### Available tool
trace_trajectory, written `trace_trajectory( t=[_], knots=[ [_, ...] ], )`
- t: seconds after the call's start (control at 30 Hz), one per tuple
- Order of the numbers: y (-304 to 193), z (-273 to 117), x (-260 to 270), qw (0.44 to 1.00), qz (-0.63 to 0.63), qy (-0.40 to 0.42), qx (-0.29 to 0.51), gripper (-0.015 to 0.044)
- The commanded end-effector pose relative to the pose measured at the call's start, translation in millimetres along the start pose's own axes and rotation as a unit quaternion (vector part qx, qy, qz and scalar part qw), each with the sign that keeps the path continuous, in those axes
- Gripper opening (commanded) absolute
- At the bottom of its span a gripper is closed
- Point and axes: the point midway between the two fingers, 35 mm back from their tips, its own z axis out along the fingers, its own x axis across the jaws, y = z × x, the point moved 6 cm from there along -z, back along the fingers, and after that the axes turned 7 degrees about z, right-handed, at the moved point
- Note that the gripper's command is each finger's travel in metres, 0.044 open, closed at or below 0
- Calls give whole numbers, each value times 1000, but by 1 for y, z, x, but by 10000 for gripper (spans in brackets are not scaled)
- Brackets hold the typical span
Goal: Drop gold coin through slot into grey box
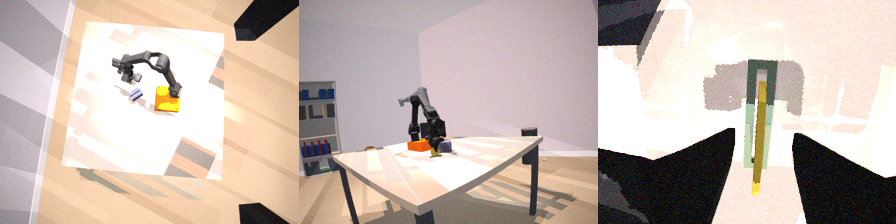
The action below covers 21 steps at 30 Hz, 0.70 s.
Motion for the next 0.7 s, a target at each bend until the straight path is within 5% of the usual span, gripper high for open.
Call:
trace_trajectory(
  t=[0.0, 0.4, 0.6, 0.67],
  knots=[
    [-1, 8, 1, 1000, -2, 3, 2, 161],
    [-1, 25, 3, 1000, -3, 3, 3, 161],
    [-1, 25, 3, 1000, -3, 3, 3, 3],
    [-1, 25, 3, 1000, -3, 3, 3, 0]
  ],
)
